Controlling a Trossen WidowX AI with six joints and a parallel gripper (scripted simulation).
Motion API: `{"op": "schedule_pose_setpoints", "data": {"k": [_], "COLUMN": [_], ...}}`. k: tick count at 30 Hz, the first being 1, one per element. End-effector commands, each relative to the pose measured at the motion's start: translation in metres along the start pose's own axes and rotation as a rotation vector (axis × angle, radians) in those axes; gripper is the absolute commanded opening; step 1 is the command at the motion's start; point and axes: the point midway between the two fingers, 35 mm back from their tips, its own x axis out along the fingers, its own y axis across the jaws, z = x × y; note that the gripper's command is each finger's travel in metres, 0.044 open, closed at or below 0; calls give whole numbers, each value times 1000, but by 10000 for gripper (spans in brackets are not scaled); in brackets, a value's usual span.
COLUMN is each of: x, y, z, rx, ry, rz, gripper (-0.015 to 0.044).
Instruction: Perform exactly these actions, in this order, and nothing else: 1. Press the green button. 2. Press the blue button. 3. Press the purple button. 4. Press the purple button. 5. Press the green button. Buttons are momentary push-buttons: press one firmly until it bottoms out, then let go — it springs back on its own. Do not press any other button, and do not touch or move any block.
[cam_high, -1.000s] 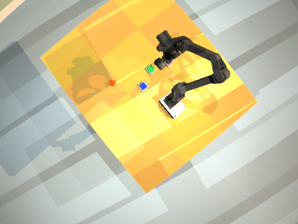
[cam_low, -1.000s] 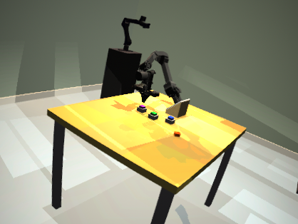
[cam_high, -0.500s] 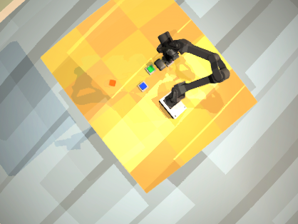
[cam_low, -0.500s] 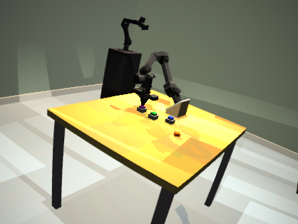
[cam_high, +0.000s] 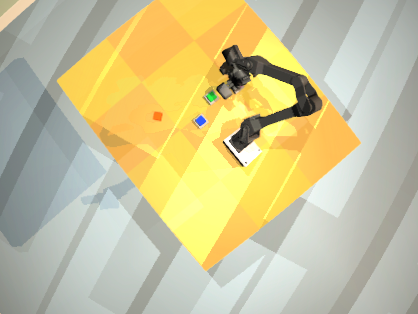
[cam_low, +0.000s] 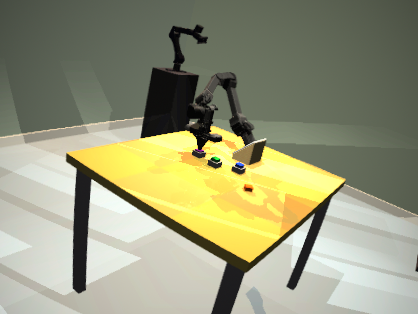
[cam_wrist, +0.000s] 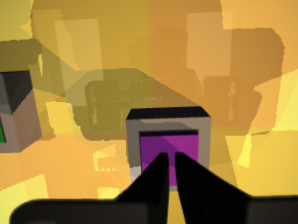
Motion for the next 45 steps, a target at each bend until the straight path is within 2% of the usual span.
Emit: {"op": "schedule_pose_setpoints", "data": {"k": [1, 6, 11, 45], "x": [1, -2, -33, 1], "y": [1, 0, 1, 1], "z": [-1, 0, -1, -1], "rx": [-4, 0, -4, -4], "ry": [4, 1, 4, 4], "rz": [4, 1, 5, 4], "gripper": [20, 20, 20, 20]}}
